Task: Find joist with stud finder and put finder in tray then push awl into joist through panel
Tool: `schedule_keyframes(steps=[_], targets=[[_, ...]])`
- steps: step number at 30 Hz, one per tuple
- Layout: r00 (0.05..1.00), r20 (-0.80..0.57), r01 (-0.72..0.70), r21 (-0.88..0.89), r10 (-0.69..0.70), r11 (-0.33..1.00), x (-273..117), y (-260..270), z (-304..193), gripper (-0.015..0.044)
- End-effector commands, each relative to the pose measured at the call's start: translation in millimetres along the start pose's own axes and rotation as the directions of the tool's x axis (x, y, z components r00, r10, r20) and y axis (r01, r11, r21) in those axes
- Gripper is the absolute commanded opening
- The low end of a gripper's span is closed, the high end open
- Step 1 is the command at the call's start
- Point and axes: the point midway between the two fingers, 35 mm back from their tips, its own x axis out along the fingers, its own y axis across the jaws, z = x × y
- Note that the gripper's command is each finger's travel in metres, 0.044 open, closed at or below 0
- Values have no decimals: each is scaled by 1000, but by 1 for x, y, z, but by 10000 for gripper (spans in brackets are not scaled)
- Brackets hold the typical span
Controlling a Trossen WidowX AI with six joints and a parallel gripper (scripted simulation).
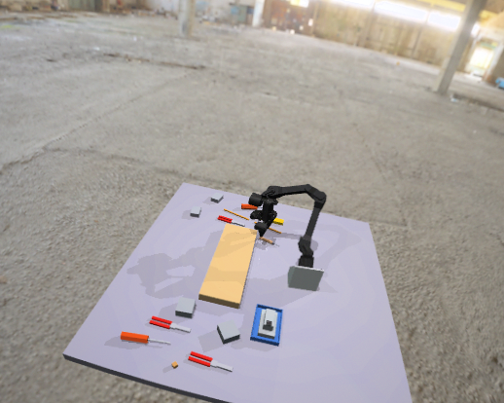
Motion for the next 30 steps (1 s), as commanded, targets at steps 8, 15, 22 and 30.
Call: schedule_keyframes(steps=[8, 15, 22, 30], targets=[[1000, -8, 7, 3, -7, 1000, 10, 0, -3, 440], [1000, -9, 6, 3, -6, 1000, 21, 0, -2, 440], [1000, -8, 7, 4, -7, 1000, 33, 0, -2, 440], [1000, -7, 9, 3, -9, 1000, 46, -1, -1, 440]])
